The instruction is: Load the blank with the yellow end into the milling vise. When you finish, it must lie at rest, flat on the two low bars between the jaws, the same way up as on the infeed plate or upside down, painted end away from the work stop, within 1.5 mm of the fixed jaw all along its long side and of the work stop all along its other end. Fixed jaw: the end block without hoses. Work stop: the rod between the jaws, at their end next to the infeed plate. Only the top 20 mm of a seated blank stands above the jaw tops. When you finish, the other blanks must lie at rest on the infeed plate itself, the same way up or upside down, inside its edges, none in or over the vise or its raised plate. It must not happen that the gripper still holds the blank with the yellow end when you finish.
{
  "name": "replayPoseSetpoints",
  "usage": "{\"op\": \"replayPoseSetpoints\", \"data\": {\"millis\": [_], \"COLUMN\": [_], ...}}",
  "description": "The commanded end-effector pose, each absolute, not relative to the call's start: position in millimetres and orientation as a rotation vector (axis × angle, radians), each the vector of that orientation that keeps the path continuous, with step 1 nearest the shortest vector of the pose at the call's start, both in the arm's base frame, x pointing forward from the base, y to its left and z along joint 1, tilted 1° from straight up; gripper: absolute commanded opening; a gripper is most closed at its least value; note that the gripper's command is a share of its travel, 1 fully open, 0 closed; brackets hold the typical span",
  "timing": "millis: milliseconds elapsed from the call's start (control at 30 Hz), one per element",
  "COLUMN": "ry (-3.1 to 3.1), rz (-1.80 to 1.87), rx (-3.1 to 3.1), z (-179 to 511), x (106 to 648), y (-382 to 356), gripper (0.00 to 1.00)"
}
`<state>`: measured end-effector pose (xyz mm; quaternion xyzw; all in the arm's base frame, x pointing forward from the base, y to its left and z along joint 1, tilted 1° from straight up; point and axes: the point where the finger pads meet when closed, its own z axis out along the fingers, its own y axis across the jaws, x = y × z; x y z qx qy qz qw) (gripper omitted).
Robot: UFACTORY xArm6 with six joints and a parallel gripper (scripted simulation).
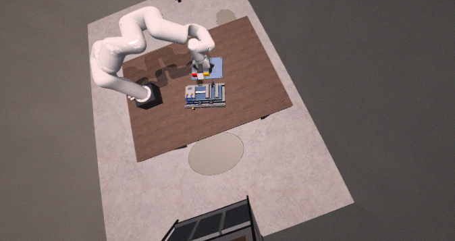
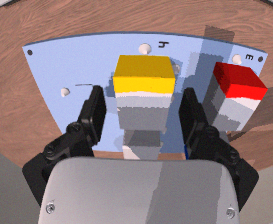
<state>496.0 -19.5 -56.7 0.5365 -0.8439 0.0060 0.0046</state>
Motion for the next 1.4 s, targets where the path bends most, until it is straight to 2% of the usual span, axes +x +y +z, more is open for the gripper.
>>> {"op": "replayPoseSetpoints", "data": {"millis": [0,867,900,1367], "ry": [-2.646,-2.646,-2.646,-2.646], "rz": [0.022,0.022,0.022,0.022], "rx": [1.682,1.682,1.682,1.682], "z": [-54.5,-53.4,-53.4,-53.4], "x": [497.4,497.4,497.4,497.4], "y": [-19.5,-19.5,-19.5,-19.5], "gripper": [0.79,0.79,0.0,0.0]}}
